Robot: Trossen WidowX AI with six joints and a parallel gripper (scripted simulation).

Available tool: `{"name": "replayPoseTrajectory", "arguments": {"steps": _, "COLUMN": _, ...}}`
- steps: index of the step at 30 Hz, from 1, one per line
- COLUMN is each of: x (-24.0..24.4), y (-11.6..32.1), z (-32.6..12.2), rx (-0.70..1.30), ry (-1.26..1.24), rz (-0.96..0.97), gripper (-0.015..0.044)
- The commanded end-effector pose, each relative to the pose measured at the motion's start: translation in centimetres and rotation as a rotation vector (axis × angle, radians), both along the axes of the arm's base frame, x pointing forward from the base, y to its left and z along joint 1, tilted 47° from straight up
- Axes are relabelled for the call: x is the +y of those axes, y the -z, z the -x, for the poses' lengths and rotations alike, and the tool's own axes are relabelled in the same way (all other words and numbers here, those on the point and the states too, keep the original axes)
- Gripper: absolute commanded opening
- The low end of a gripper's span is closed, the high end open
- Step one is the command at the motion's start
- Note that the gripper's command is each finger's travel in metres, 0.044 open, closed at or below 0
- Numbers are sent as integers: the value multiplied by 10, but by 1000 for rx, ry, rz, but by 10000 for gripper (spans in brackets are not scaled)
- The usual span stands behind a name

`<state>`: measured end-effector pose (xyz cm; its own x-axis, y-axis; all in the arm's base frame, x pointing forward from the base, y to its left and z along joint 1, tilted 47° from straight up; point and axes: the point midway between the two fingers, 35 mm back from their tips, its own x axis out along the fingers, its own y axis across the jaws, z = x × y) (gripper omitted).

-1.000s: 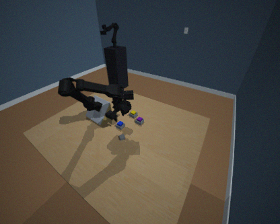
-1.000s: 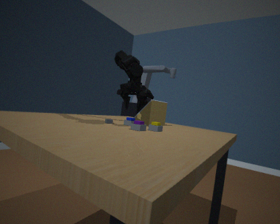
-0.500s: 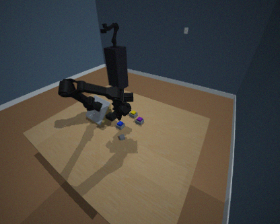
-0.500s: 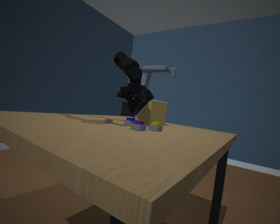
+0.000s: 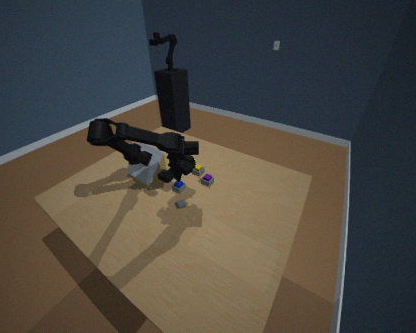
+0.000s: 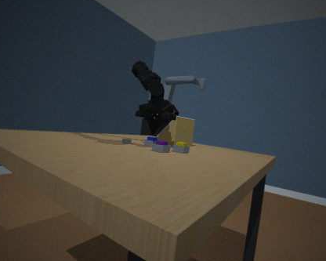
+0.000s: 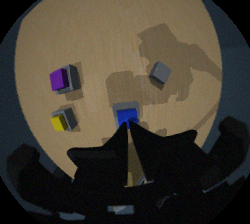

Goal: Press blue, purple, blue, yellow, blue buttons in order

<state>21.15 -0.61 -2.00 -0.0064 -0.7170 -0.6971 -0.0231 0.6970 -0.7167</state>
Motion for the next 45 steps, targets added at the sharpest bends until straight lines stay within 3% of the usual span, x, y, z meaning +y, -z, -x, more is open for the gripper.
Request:
{"name": "replayPoseTrajectory", "arguments": {"steps": 1, "x": -6, "y": 5, "z": 1, "rx": 7, "ry": -3, "rz": 7, "gripper": 20}}
{"name": "replayPoseTrajectory", "arguments": {"steps": 29, "x": -15, "y": 13, "z": 2, "rx": 7, "ry": -3, "rz": 9, "gripper": 20}}
{"name": "replayPoseTrajectory", "arguments": {"steps": 45, "x": 54, "y": -53, "z": 1, "rx": 8, "ry": -3, "rz": 6, "gripper": 20}}
